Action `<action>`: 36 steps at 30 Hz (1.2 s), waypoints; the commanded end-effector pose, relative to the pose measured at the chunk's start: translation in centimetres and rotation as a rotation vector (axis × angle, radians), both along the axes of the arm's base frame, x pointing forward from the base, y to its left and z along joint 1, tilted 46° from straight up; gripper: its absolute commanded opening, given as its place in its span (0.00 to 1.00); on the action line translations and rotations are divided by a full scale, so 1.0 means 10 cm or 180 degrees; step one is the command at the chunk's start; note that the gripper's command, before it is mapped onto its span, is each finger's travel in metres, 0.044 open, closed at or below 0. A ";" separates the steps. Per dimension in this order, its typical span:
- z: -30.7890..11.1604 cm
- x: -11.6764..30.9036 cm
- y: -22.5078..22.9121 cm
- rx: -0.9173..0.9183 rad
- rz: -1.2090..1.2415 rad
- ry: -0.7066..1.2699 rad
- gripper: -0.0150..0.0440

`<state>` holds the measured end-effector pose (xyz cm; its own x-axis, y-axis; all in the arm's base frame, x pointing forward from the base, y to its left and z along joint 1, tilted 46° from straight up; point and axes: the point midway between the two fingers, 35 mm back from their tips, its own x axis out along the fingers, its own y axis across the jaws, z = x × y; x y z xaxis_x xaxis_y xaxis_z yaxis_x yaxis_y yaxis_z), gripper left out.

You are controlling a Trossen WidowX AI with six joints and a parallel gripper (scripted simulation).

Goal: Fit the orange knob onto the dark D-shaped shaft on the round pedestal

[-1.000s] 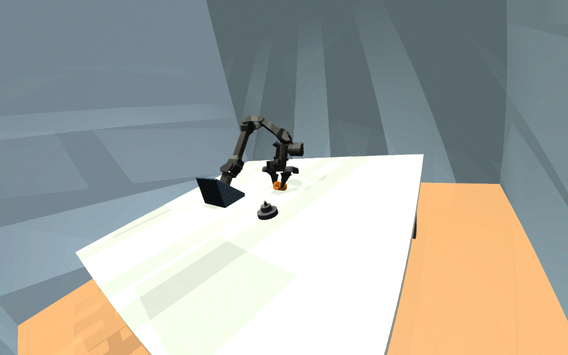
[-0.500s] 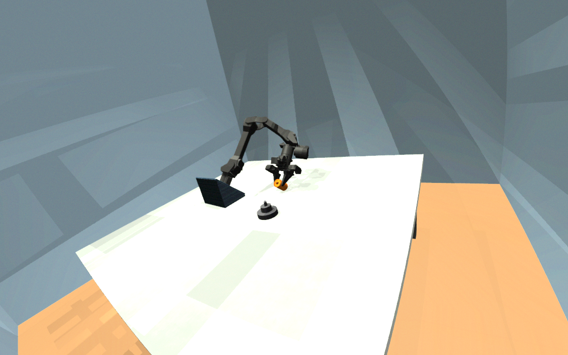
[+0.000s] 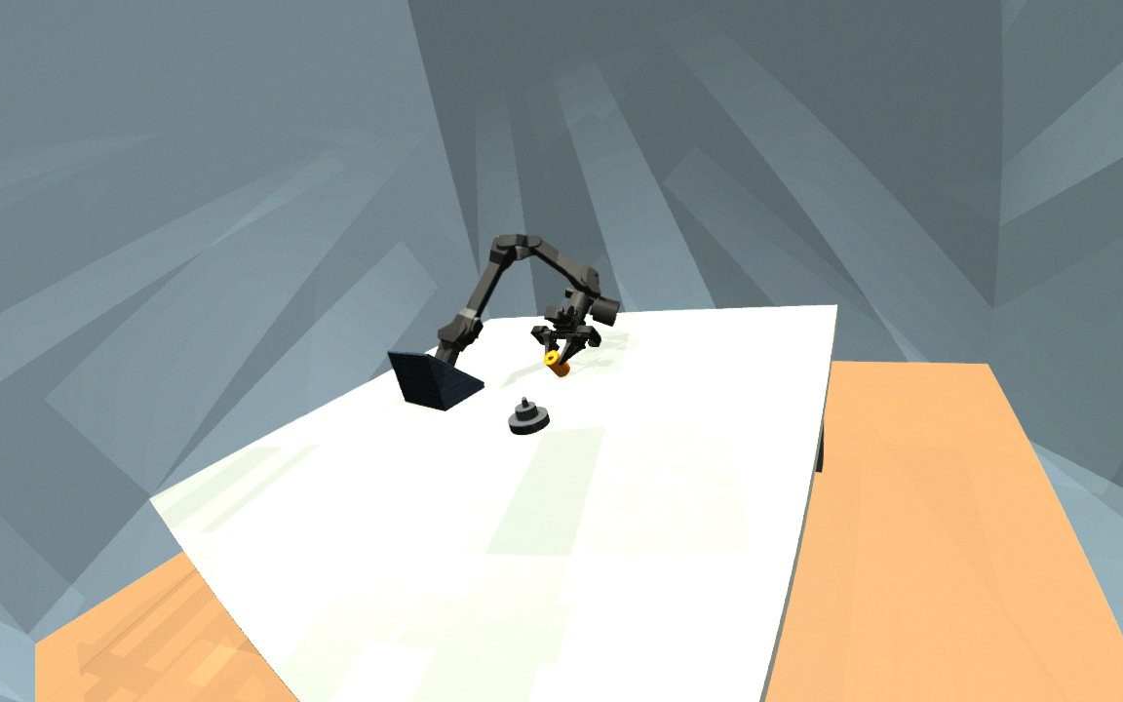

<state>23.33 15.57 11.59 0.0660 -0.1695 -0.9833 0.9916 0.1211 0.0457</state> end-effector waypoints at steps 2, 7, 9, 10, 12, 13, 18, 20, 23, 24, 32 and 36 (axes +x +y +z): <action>0.03 0.00 0.04 -0.0221 -0.0016 -0.0034 0.56; 0.06 -0.01 0.08 -0.0453 -0.0028 -0.0061 0.56; 0.07 -0.01 0.10 -0.0561 -0.0033 -0.0074 0.56; 0.07 -0.01 0.10 -0.0537 -0.0032 -0.0071 0.56; 0.07 -0.01 0.08 -0.0402 -0.0025 -0.0056 0.56; 0.08 -0.01 0.08 -0.0374 -0.0023 -0.0054 0.56; 0.07 -0.01 0.08 -0.0436 -0.0032 -0.0057 0.69; 0.07 -0.01 0.08 -0.0436 -0.0032 -0.0057 0.69; 0.07 -0.01 0.08 -0.0436 -0.0032 -0.0057 0.69; 0.07 -0.01 0.08 -0.0436 -0.0032 -0.0057 0.69; 0.07 -0.01 0.08 -0.0436 -0.0032 -0.0057 0.69; 0.07 -0.01 0.08 -0.0436 -0.0032 -0.0057 0.69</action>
